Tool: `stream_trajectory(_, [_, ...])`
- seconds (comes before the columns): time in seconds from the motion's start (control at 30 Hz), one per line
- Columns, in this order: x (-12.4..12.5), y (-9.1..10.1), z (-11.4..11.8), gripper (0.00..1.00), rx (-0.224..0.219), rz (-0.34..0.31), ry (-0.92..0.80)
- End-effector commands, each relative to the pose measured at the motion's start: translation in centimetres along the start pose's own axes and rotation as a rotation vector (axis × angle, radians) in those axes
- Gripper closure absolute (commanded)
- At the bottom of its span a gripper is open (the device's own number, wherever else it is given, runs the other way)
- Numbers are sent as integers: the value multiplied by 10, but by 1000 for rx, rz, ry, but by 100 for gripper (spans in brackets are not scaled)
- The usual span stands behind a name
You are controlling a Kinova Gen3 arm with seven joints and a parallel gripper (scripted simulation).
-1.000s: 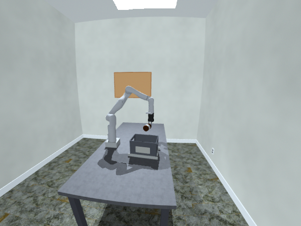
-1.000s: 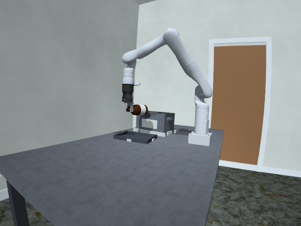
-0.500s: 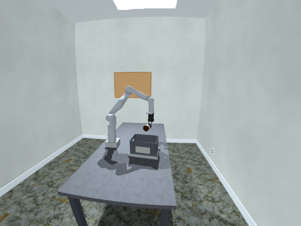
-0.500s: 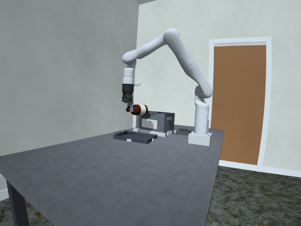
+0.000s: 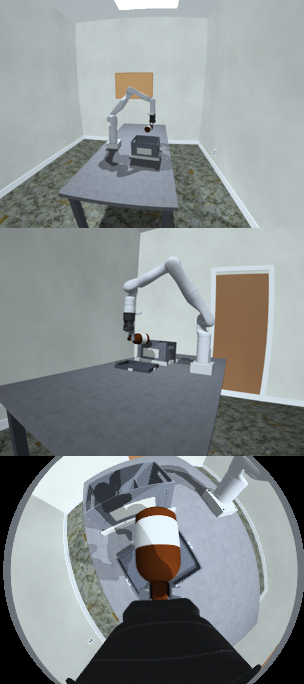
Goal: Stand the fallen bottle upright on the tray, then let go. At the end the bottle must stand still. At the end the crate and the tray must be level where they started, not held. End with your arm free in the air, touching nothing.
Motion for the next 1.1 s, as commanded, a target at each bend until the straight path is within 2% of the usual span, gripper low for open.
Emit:
stream_trajectory(0.0, [0,1,0,100,1,-2,-2])
stream_trajectory(0.23, [0,1,0,100,1,-2,-32])
stream_trajectory(0.8, [0,1,0,100,1,-2,-239])
stream_trajectory(1.07, [0,1,0,100,1,-2,-261])
Point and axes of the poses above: the point where the finger pads meet when closed, its own y axis back along the fingers, its own z axis across the jaws, x = y × z, the point moved 7 cm from there along y, back along the fingers, and after that the axes turned 7 degrees about -y, right-handed, at the moved point
